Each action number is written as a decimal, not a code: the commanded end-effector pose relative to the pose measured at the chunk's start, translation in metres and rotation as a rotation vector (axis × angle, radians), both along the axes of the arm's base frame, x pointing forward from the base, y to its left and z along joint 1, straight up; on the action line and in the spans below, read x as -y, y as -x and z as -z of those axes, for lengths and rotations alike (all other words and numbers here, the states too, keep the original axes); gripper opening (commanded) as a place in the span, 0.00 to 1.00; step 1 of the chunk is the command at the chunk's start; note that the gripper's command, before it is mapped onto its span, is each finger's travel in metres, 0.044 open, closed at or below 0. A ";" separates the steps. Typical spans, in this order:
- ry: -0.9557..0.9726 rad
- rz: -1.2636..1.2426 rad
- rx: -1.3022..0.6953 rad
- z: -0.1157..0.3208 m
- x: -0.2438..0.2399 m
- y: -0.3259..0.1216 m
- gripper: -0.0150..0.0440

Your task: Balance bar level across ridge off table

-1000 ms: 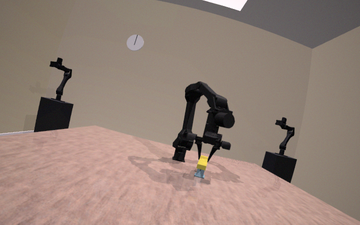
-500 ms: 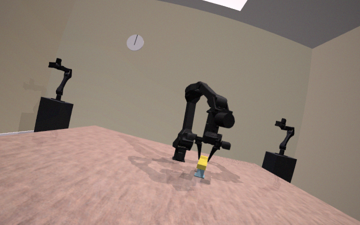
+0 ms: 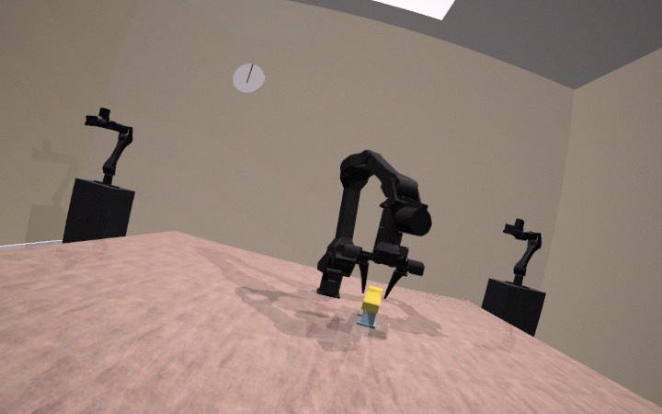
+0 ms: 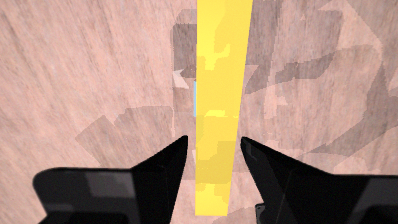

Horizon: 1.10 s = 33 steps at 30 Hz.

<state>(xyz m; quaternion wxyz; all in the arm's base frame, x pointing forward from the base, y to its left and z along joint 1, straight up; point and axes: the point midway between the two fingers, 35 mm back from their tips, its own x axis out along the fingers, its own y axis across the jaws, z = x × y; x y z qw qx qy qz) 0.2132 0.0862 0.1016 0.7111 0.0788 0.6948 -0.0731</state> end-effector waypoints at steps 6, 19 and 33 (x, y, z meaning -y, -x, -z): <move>0.000 0.000 0.000 0.000 0.000 0.000 1.00; 0.000 0.000 0.000 -0.100 0.001 0.002 1.00; 0.000 0.000 0.000 -0.100 0.001 0.002 1.00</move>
